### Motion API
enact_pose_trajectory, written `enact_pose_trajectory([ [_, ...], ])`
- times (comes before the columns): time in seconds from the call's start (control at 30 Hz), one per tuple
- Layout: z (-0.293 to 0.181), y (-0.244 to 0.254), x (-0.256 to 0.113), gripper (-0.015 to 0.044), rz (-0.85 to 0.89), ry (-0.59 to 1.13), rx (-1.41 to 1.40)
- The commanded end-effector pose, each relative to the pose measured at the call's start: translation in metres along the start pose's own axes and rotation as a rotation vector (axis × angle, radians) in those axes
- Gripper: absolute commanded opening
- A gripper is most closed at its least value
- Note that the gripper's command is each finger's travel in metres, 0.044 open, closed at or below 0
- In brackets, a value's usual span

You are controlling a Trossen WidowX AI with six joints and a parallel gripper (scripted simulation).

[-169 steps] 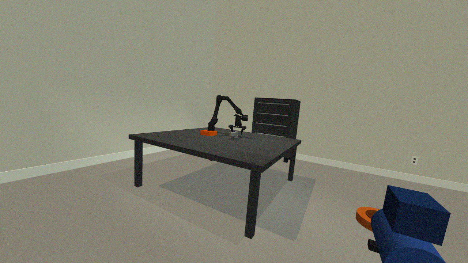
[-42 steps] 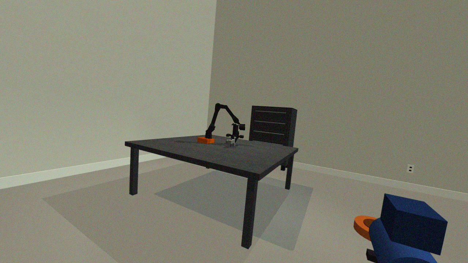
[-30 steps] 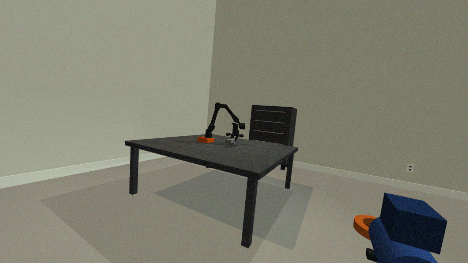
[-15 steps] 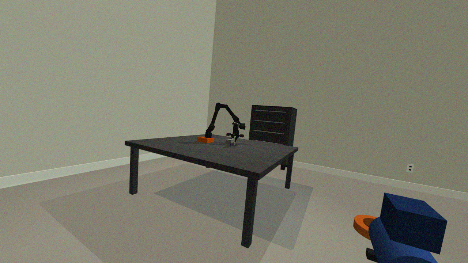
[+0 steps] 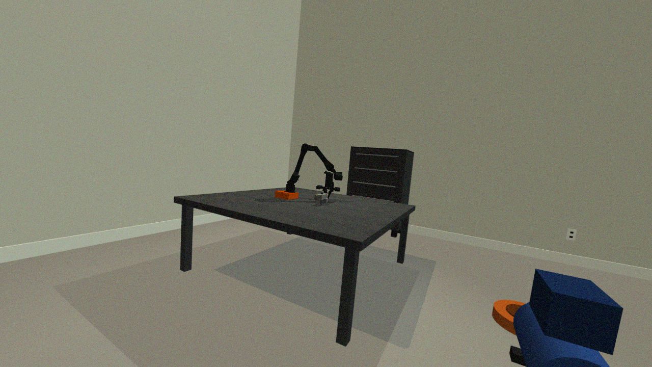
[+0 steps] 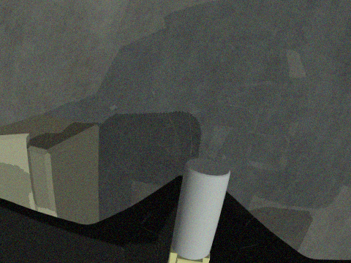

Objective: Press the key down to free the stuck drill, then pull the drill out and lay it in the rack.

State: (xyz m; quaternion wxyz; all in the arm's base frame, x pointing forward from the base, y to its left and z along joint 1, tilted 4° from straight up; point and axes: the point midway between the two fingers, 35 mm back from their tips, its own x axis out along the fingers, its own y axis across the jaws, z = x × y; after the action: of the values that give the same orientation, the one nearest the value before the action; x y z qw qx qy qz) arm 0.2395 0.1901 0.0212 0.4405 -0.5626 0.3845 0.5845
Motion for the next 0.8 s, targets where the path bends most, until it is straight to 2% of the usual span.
enact_pose_trajectory([
  [0.0, 0.005, -0.002, -0.001, 0.0, -0.005, 0.003, 0.004],
  [0.4, 0.024, -0.002, -0.001, 0.0, -0.005, 0.001, 0.004],
  [0.77, 0.023, 0.001, -0.007, 0.0, -0.005, 0.001, 0.004],
])
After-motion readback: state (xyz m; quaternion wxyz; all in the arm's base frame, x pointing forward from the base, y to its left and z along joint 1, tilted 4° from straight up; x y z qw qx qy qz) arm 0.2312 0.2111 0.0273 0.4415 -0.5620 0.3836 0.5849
